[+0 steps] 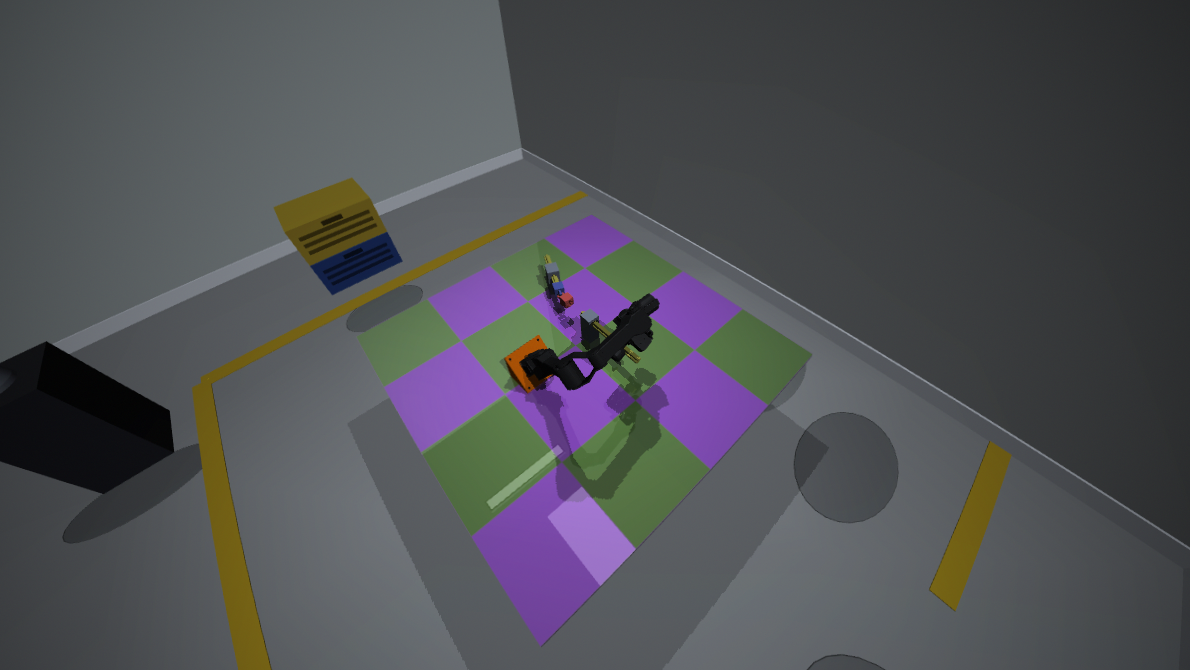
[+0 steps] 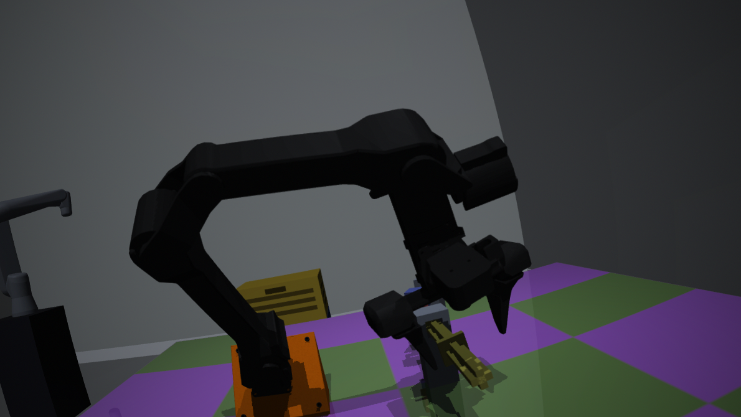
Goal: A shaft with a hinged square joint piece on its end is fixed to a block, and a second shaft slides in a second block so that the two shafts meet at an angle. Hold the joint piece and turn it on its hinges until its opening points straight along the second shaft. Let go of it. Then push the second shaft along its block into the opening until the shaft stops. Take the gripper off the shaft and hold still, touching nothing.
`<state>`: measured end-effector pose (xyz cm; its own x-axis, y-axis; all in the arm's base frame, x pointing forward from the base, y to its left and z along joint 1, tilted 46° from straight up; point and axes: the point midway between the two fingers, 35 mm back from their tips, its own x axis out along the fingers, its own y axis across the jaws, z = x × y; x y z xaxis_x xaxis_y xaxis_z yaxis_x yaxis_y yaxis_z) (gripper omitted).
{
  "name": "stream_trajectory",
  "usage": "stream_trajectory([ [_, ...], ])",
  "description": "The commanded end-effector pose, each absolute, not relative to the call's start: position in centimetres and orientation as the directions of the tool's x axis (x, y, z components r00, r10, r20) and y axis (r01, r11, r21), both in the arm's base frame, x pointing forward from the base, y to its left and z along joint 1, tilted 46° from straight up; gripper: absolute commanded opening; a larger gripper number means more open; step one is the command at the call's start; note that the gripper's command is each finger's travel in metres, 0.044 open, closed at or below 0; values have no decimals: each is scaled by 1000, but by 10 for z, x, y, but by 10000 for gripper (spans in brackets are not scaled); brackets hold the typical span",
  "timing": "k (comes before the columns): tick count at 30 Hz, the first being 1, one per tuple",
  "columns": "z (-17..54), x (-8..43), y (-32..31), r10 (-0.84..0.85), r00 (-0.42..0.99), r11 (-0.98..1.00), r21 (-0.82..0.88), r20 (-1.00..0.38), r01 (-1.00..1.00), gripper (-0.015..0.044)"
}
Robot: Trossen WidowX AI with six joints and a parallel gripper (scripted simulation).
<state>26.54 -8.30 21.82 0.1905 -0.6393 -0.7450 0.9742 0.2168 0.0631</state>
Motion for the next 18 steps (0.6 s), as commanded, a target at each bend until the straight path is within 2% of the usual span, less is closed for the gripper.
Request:
stream_trajectory([
  [1, 205, 261, -92, -697, 197, 129, 149, -689, 980, 440],
  [18, 195, 263, -101, -705, 197, 116, 164, -682, 980, 440],
])
